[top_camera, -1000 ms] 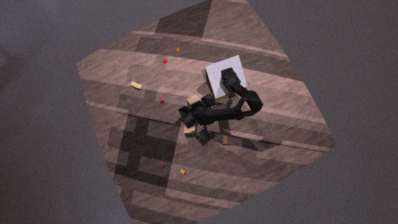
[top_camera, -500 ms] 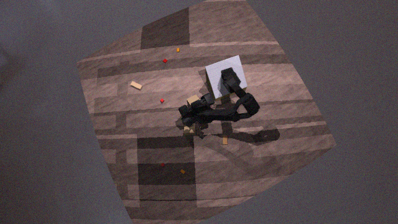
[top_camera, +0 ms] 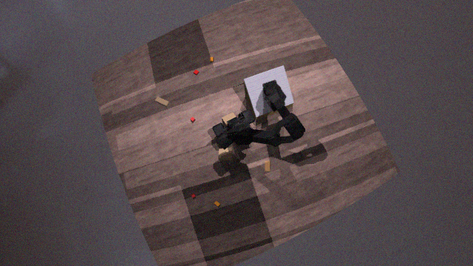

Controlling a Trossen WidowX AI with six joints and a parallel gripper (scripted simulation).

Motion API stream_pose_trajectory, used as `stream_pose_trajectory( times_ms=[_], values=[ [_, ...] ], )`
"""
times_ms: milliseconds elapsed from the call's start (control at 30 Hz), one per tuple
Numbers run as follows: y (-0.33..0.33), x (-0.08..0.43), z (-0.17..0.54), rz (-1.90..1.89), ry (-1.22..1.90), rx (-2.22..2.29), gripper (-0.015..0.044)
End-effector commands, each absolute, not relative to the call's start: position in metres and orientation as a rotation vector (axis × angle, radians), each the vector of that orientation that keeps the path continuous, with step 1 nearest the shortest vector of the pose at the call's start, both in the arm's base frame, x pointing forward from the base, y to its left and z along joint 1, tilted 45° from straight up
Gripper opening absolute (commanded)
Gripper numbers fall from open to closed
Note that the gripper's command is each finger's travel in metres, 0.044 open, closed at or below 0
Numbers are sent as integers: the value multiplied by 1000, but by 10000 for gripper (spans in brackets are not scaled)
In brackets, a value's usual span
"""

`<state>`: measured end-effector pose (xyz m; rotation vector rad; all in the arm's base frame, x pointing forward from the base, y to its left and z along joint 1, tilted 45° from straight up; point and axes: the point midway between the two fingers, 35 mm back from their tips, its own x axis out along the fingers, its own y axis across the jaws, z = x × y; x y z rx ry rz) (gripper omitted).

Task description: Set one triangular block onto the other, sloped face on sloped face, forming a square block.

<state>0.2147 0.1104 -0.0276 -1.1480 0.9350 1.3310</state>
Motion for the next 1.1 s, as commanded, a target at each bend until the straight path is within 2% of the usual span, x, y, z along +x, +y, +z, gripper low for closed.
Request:
stream_pose_trajectory(
  times_ms=[0, 67, 333, 633, 1067],
  values=[
    [110, 215, -30, 1325, 942, -1149, 335],
    [110, 215, -30, 1325, 942, -1149, 282],
    [110, 215, -30, 1325, 942, -1149, 229],
    [108, 214, -28, 1333, 934, -1143, 0],
    [87, 216, -29, 1462, 713, -904, 0]
  ],
)
